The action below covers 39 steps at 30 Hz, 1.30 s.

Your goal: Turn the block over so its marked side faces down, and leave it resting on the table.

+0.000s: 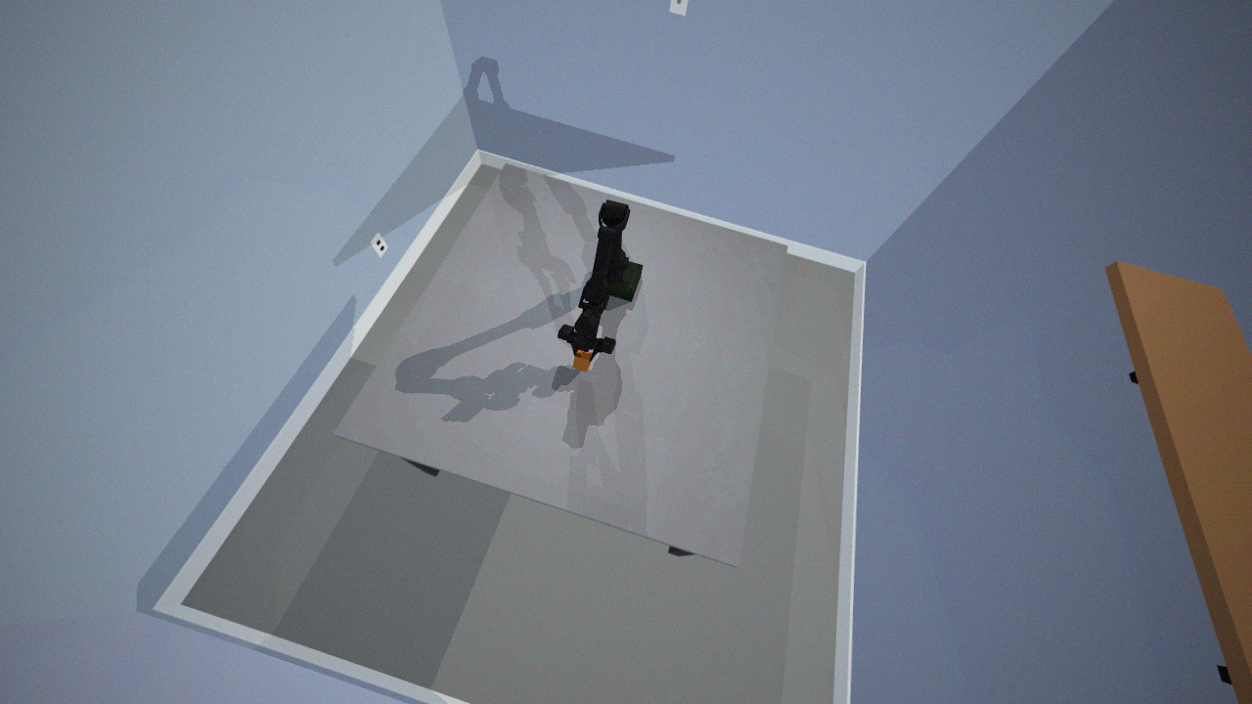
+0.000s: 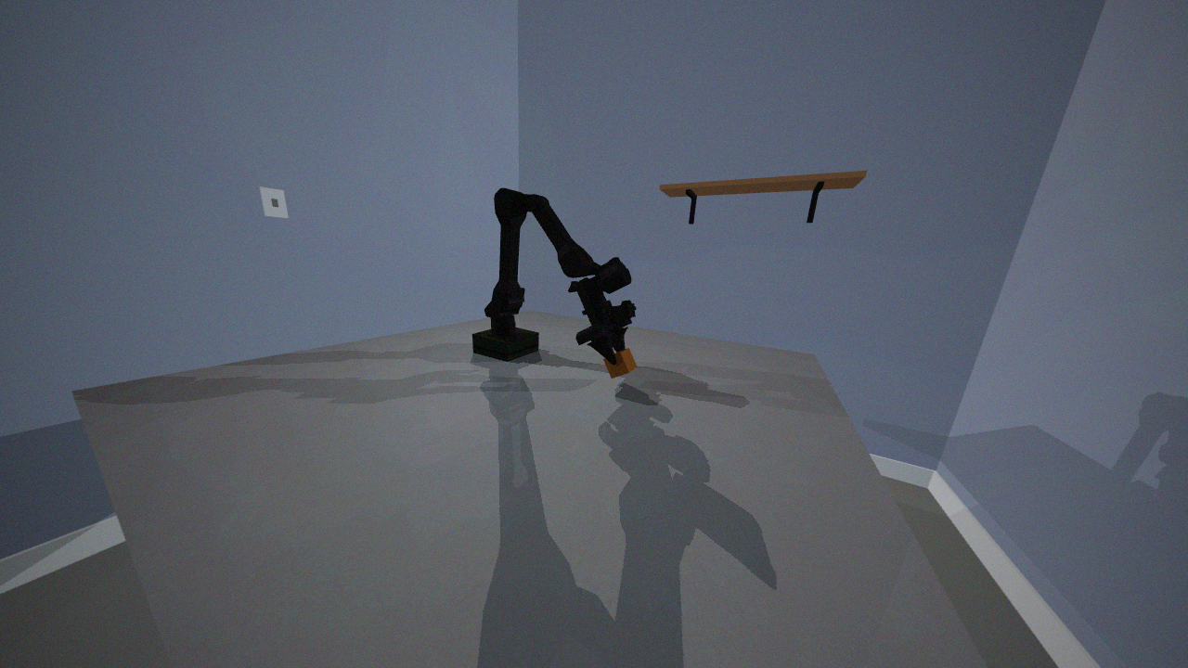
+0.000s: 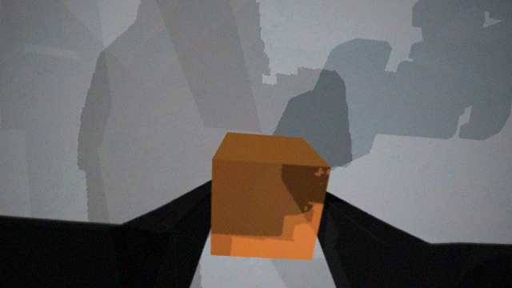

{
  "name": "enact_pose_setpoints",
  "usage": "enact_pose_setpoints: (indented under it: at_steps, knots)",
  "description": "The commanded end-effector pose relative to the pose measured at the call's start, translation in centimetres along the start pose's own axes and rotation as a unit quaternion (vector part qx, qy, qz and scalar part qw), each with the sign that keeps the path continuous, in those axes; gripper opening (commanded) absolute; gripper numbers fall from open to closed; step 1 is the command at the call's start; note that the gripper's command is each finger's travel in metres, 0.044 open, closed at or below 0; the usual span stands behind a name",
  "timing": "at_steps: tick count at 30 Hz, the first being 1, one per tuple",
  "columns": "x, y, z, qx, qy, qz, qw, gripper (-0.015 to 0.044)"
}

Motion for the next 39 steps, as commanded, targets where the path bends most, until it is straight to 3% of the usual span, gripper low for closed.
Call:
enact_pose_setpoints:
  at_steps: [1, 19, 39]
  knots:
    - [0.0, 0.4, 0.0, 0.002, -0.003, -0.019, 1.0, 0.0]
    - [-0.7, 3.2, -0.1, 0.031, -0.008, -0.152, 0.988, 0.0]
    - [-2.1, 2.2, -0.5, 0.055, -0.004, -0.264, 0.963, 0.0]
Point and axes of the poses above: the point midway between the two fingers, 35 mm back from their tips, its own y axis out along the fingers, its own z axis across the jaws, x = y × z, the point moved 1 cm from there along -y, back along the fingers, and after that the axes turned 12 degrees about y, right-handed, at the moved point
